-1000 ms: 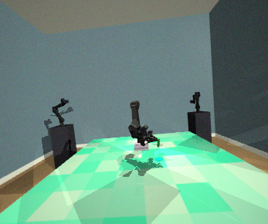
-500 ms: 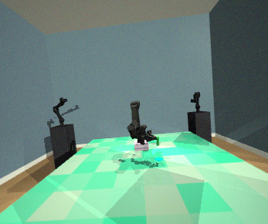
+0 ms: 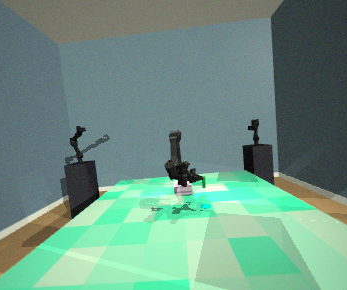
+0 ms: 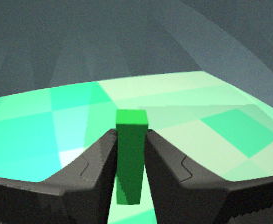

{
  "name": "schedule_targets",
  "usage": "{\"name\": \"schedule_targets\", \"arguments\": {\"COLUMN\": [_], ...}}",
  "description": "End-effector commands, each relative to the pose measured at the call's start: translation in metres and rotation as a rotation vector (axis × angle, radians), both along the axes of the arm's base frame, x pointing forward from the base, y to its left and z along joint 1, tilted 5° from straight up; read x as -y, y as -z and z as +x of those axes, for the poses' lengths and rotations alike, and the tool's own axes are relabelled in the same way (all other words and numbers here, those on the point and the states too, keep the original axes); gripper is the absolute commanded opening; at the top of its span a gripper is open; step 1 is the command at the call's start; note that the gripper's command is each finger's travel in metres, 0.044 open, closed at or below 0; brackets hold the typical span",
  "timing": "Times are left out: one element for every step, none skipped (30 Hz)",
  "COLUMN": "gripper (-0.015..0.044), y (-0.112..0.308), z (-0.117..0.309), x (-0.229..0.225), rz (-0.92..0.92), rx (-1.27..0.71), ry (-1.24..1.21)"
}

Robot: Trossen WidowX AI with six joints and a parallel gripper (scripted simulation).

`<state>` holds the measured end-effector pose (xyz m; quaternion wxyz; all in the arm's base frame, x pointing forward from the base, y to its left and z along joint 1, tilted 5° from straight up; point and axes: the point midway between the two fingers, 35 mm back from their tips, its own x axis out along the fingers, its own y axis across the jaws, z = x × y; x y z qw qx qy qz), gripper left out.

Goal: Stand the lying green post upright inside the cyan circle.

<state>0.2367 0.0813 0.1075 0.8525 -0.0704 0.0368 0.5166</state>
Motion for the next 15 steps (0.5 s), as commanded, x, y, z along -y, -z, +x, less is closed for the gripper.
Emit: {"name": "schedule_targets", "arguments": {"gripper": [0.0023, 0.0023, 0.0023, 0.0023, 0.0023, 0.0023, 0.0023, 0.0023, 0.0023, 0.0023, 0.0023, 0.0023, 0.0023, 0.0023, 0.0023], "y": [0.000, 0.000, 0.000, 0.000, 0.001, 0.002, 0.004, 0.005, 0.007, 0.009, 0.010, 0.012, 0.014, 0.015, 0.017], "z": [-0.001, -0.001, -0.001, -0.001, -0.001, 0.000, 0.000, 0.001, 0.002, 0.002, 0.003, 0.003, 0.004, 0.004, 0.005], "x": [-0.001, -0.001, -0.001, 0.000, 0.000, 0.000, 0.000, 0.001, 0.001, 0.001, 0.001, 0.002, 0.002, 0.002, 0.002], "rz": [0.002, 0.002, 0.002, 0.002, 0.002, 0.002, 0.002, 0.002, 0.002, 0.002, 0.002, 0.002, 0.002, 0.002, 0.002], "rx": [0.005, 0.005, 0.005, 0.005, 0.005, 0.005, 0.005, 0.005, 0.005, 0.005, 0.005, 0.005, 0.005, 0.005, 0.005], "ry": [-0.006, -0.006, -0.006, -0.006, -0.006, -0.006, -0.006, -0.006, -0.006, -0.006, -0.006, -0.006, -0.006, -0.006, -0.006]}}
